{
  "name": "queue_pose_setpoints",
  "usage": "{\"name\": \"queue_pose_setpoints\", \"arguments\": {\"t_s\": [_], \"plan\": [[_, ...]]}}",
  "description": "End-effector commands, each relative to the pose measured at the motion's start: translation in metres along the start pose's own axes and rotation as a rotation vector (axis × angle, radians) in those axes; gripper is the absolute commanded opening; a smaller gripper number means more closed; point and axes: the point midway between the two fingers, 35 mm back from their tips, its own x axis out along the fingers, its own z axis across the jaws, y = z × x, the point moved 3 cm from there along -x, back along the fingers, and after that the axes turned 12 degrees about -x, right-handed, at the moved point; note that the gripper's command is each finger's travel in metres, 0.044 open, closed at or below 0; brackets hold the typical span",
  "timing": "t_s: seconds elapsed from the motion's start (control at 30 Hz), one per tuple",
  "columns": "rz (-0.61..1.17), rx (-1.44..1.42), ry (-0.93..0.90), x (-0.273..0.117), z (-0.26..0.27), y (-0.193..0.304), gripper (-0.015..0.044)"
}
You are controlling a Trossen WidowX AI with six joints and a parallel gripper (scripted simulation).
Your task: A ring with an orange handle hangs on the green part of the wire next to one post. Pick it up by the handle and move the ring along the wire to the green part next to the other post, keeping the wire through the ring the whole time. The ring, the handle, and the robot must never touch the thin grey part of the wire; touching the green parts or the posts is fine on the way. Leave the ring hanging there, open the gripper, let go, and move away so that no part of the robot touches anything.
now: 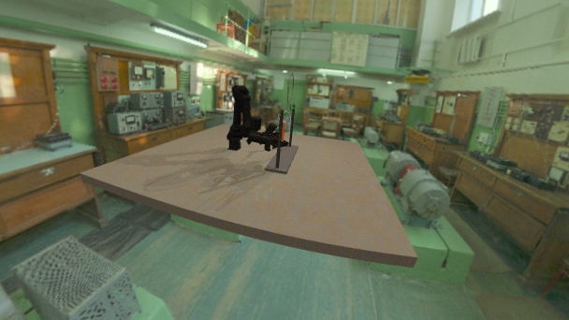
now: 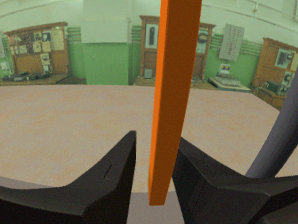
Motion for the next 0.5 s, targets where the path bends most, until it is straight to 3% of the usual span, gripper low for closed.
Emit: {"name": "queue_pose_setpoints", "arguments": {"t_s": [0.0, 0.2, 0.47], "plan": [[0.0, 0.0, 0.0, 0.0, 0.0, 0.0, 0.0003], [0.0, 0.0, 0.0, 0.0, 0.0, 0.0, -0.015], [0.0, 0.0, 0.0, 0.0, -0.0001, -0.0009, -0.015]]}}
